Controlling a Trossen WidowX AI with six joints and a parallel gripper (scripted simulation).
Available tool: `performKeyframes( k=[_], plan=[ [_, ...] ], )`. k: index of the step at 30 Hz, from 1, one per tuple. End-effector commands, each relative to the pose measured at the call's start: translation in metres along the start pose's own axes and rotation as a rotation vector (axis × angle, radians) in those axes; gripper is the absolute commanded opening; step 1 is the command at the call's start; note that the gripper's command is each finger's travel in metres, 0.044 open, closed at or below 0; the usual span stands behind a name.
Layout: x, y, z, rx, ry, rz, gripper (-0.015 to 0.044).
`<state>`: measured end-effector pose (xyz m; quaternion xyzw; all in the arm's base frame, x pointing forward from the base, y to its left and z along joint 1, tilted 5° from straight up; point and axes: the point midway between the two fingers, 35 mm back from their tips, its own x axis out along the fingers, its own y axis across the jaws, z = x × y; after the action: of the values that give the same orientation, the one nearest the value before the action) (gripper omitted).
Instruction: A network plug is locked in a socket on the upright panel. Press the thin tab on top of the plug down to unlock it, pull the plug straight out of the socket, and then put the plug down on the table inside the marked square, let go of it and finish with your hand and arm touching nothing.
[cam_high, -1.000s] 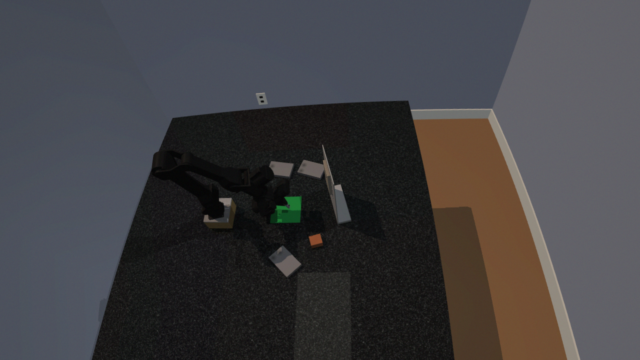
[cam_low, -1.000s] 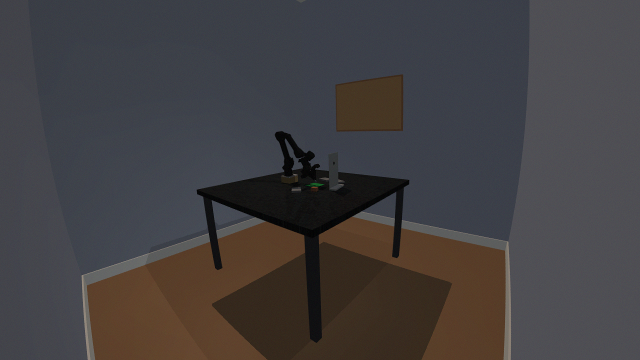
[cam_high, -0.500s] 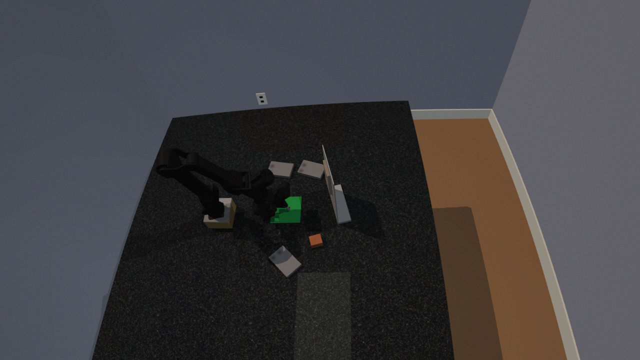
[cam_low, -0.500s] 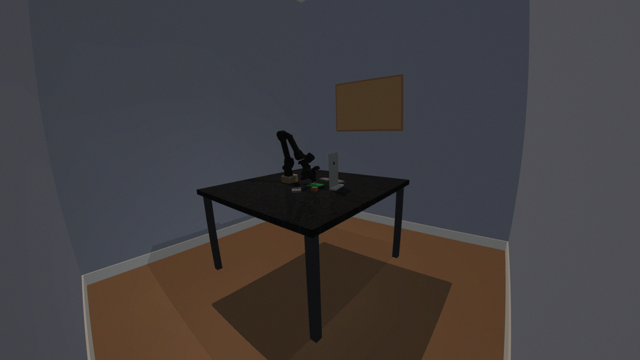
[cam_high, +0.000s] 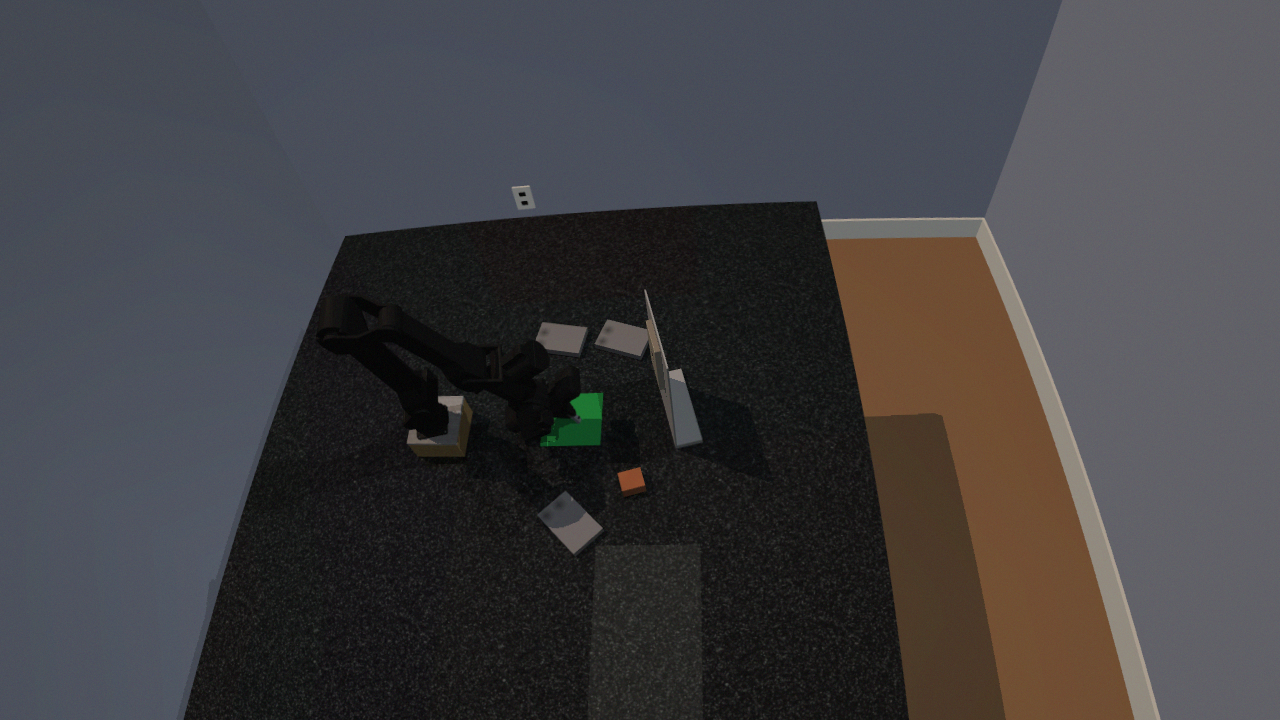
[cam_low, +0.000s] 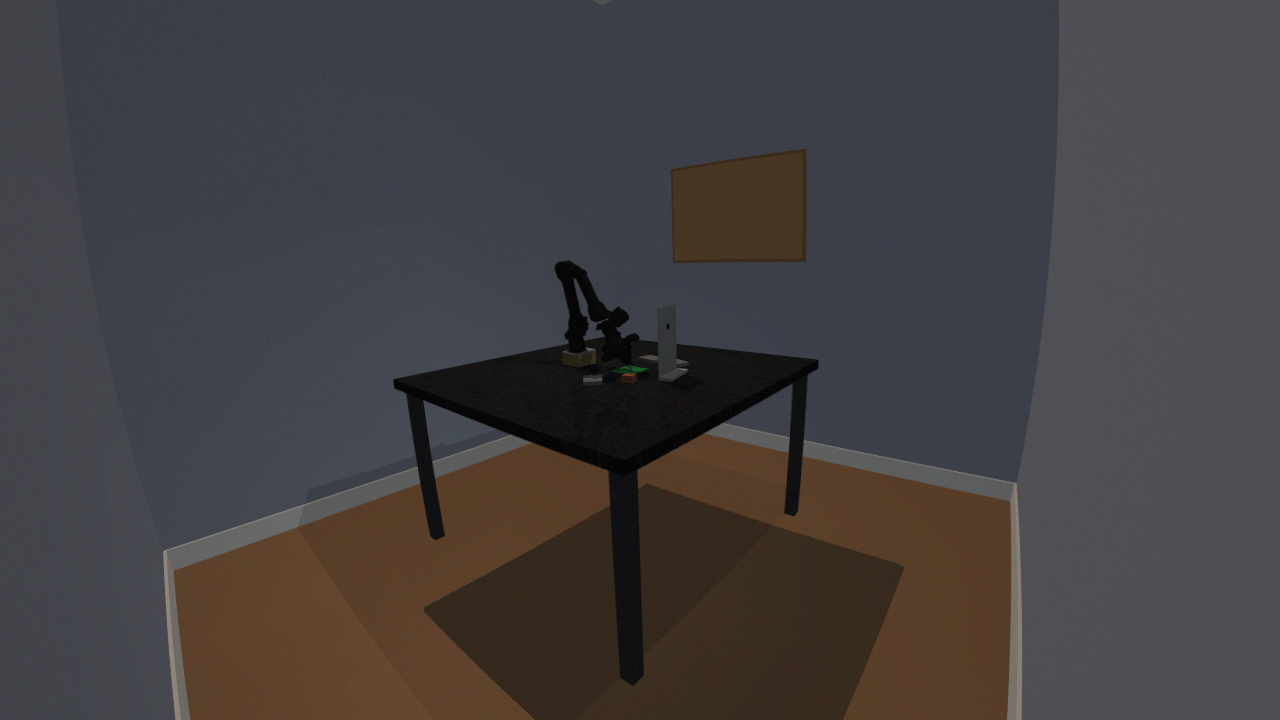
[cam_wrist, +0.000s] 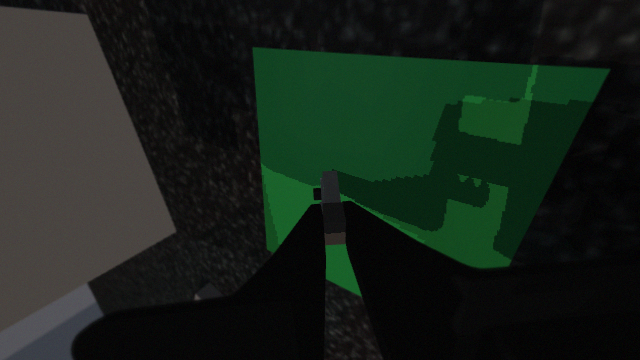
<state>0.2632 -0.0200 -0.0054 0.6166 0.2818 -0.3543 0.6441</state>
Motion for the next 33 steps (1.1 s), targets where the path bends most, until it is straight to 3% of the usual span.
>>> performKeyframes(
  k=[1,2,8,33],
  plan=[
    [0.0,0.0,0.0,0.0,-0.001,-0.001,0.0],
    [0.0,0.0,0.0,0.0,-0.001,-0.001,0.0],
    [0.0,0.0,0.0,0.0,-0.001,-0.001,0.0156],
    [-0.013,0.001,-0.001,-0.001,0.002,-0.001,0.0156]
  ],
)
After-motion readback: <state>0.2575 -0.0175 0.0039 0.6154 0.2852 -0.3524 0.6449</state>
